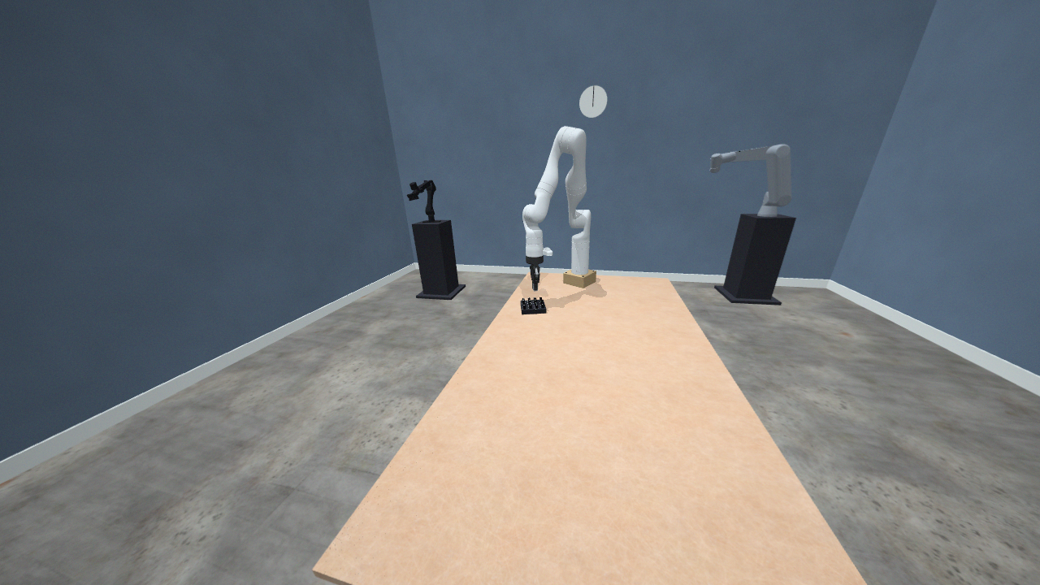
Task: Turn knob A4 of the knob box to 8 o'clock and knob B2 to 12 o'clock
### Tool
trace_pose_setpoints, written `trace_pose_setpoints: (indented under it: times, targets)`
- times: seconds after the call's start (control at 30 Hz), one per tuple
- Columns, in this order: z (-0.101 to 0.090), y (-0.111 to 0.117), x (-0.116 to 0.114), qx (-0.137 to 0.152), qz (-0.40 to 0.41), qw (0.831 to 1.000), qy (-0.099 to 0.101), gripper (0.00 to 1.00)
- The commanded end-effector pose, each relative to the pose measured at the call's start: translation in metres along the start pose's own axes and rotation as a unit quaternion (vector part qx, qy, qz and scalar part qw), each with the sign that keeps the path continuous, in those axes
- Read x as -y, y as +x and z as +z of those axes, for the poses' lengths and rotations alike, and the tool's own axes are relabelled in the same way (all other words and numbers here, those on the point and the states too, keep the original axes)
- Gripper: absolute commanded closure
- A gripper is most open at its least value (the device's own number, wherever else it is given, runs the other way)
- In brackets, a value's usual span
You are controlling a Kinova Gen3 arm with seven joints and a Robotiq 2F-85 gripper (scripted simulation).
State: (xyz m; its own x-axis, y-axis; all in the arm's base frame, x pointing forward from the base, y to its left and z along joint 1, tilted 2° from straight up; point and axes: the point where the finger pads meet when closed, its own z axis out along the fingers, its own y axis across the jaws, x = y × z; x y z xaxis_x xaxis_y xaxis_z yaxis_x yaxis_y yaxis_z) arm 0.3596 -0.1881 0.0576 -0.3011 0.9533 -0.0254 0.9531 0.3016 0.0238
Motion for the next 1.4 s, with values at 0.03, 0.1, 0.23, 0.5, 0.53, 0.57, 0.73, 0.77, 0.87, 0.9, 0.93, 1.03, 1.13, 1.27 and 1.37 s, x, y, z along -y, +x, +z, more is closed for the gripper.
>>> trace_pose_setpoints:
  times: [0.03,0.1,0.23,0.5,0.53,0.57,0.73,0.77,0.87,0.9,0.93,1.03,1.13,1.27,1.37]
  targets:
    - [-0.0006,-0.0003,-0.0004,0.0,0.0,1.0,-0.001,0.81]
    - [-0.0006,-0.0003,-0.0004,0.0,0.0,1.0,-0.001,0.81]
    - [-0.0006,-0.0003,-0.0004,0.0,0.0,1.0,-0.001,0.81]
    - [-0.0006,-0.0003,-0.0004,0.0,0.0,1.0,-0.001,0.81]
    - [-0.0006,-0.0003,-0.0004,0.0,0.0,1.0,-0.001,0.81]
    - [-0.0006,-0.0003,-0.0004,0.0,0.0,1.0,-0.001,0.81]
    - [-0.0006,-0.0003,-0.0004,0.0,0.0,1.0,-0.001,0.81]
    - [-0.0006,-0.0003,-0.0004,0.0,0.0,1.0,-0.001,0.81]
    - [-0.0005,-0.0003,-0.0004,0.0,0.0,1.0,-0.001,0.81]
    - [-0.0005,-0.0003,-0.0004,0.0,0.0,1.0,-0.001,0.81]
    - [-0.0004,-0.0003,-0.0004,0.0,0.0,1.0,-0.001,0.81]
    - [0.0002,-0.0003,-0.0004,0.0,0.0,1.0,0.0,0.81]
    - [0.0014,-0.0003,-0.0004,0.0,0.0,1.0,0.0,0.81]
    - [0.0043,-0.0002,-0.0004,0.0,0.0,1.0,0.0,0.81]
    - [0.0066,-0.0002,-0.0004,0.0,0.0,1.0,0.0,0.81]
